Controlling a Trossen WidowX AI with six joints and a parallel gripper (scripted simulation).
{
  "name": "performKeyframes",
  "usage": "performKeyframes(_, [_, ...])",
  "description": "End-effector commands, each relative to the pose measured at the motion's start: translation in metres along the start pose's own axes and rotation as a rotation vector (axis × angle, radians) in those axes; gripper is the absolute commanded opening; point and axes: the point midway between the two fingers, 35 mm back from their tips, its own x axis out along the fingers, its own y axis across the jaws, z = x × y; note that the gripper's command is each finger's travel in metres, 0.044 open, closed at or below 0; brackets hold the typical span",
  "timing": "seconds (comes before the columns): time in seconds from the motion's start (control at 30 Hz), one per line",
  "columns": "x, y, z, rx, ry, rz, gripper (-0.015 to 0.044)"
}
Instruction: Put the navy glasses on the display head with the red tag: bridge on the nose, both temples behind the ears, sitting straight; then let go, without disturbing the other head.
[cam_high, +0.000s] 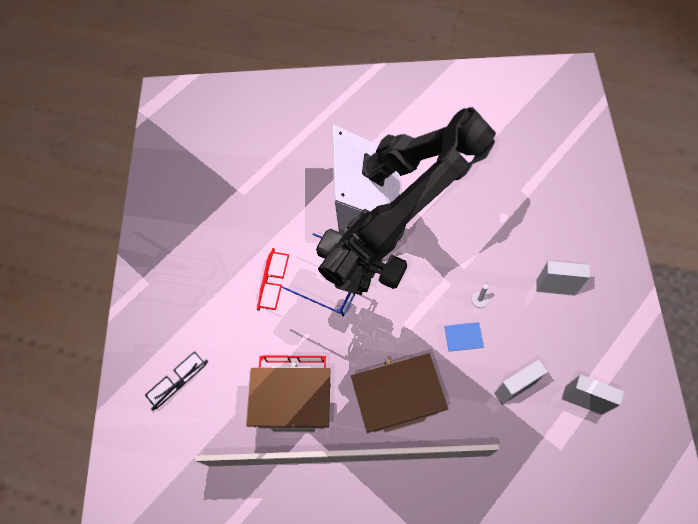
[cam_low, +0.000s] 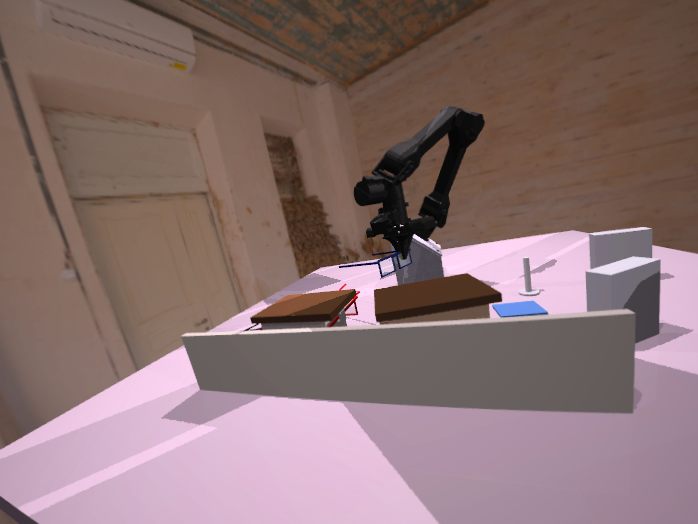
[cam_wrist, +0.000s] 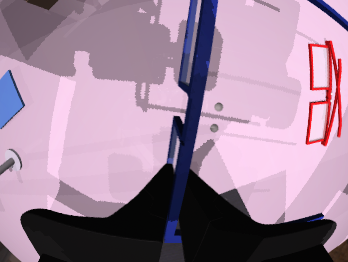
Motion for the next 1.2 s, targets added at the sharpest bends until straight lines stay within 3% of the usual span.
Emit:
performKeyframes(0.0, [0.001, 0.000, 0.001, -0.046, 0.001, 0.000, 0.0000])
performKeyframes(1.17, [-0.005, -0.007, 0.022, -1.231, 0.001, -0.003, 0.0000])
